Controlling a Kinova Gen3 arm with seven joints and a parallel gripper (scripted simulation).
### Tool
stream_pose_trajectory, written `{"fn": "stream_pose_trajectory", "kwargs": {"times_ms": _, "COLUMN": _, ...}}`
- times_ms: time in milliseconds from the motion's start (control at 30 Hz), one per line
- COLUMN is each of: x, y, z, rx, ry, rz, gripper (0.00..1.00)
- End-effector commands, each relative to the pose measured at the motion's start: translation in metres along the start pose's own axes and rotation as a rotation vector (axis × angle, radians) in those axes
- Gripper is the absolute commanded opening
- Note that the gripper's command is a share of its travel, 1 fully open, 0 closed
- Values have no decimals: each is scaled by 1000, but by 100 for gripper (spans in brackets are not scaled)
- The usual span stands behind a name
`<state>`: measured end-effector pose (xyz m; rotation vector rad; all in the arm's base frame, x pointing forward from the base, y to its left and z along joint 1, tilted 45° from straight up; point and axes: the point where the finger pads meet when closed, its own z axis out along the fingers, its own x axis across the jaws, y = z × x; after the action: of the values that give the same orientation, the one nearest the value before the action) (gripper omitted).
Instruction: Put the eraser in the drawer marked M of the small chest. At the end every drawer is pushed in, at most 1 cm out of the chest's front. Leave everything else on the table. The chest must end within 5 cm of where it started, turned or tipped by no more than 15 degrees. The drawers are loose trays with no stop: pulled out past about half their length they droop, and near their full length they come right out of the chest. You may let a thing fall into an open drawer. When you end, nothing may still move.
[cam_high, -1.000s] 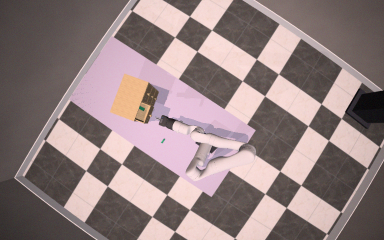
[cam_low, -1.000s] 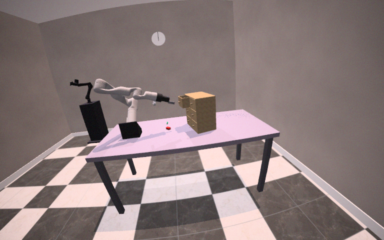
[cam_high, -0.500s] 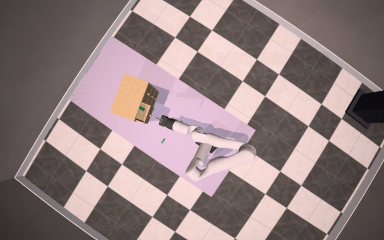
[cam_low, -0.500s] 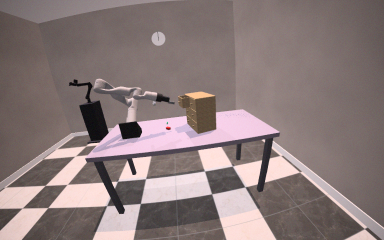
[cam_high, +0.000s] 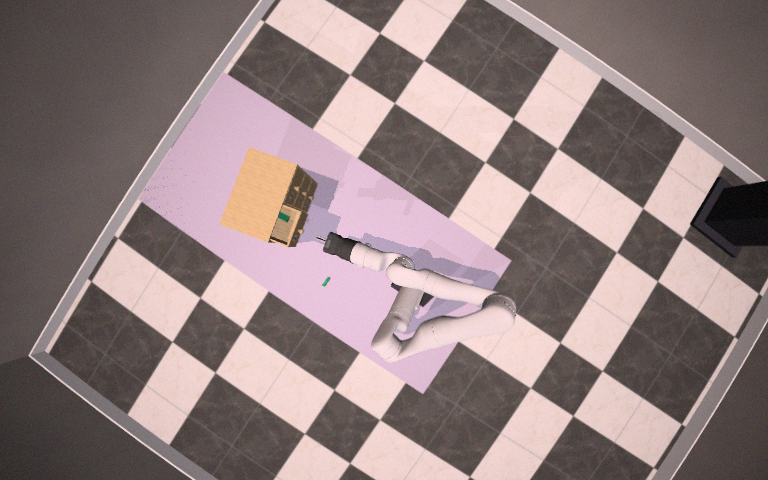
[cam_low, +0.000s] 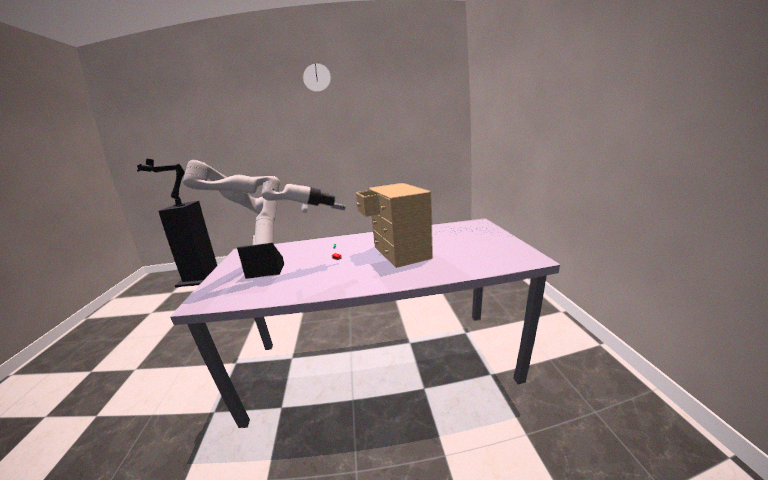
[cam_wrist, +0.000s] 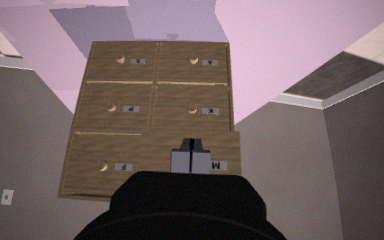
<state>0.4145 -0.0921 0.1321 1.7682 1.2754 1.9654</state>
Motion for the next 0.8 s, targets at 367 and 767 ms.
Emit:
{"fn": "stream_pose_trajectory", "kwargs": {"times_ms": 367, "x": -1, "y": -7, "z": -31, "rx": -9, "ry": -5, "rz": -10, "gripper": 0}}
{"fn": "stream_pose_trajectory", "kwargs": {"times_ms": 767, "x": 0, "y": -5, "z": -81, "rx": -9, "ry": -5, "rz": -9, "gripper": 0}}
